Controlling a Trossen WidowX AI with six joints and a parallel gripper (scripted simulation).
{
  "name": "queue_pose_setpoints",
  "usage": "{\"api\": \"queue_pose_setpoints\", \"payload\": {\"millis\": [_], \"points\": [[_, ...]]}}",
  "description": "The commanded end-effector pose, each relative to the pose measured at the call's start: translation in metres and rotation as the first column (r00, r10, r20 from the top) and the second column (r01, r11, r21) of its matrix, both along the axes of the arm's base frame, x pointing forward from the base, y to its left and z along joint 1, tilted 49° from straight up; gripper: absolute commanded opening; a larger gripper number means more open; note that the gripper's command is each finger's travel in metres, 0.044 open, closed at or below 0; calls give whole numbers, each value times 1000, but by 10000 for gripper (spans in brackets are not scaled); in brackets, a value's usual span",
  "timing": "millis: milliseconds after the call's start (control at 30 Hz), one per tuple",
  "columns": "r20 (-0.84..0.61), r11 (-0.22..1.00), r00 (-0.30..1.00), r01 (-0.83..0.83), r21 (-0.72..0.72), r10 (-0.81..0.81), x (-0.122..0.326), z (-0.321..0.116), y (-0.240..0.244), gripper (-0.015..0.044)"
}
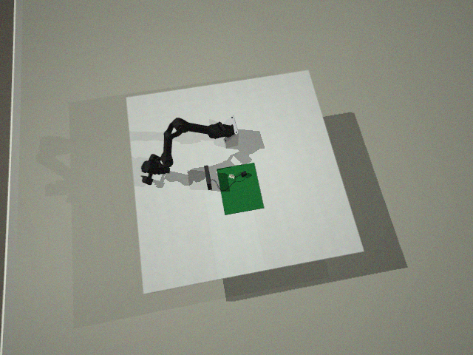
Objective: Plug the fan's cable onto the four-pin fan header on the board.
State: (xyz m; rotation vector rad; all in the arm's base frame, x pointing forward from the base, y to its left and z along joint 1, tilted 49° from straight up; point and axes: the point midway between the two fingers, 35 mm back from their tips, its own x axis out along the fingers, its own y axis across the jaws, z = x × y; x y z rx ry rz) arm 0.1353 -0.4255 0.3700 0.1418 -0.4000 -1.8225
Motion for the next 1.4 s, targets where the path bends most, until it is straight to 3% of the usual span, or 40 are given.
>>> {"api": "queue_pose_setpoints", "payload": {"millis": [0,233,433,667,867,1133,1267,1367], "points": [[-80,988,986,-139,70,145,53,-11,16,440],[-248,900,877,-348,262,412,145,-56,64,440],[-388,812,727,-411,415,567,194,-94,104,440],[-514,652,403,-409,638,757,246,-163,184,440],[-572,548,13,-307,778,820,267,-217,259,440],[-437,520,-633,-63,852,639,254,-288,374,440],[-241,581,-878,52,812,414,227,-316,429,440],[-26,665,-981,112,739,194,196,-333,466,440]]}}
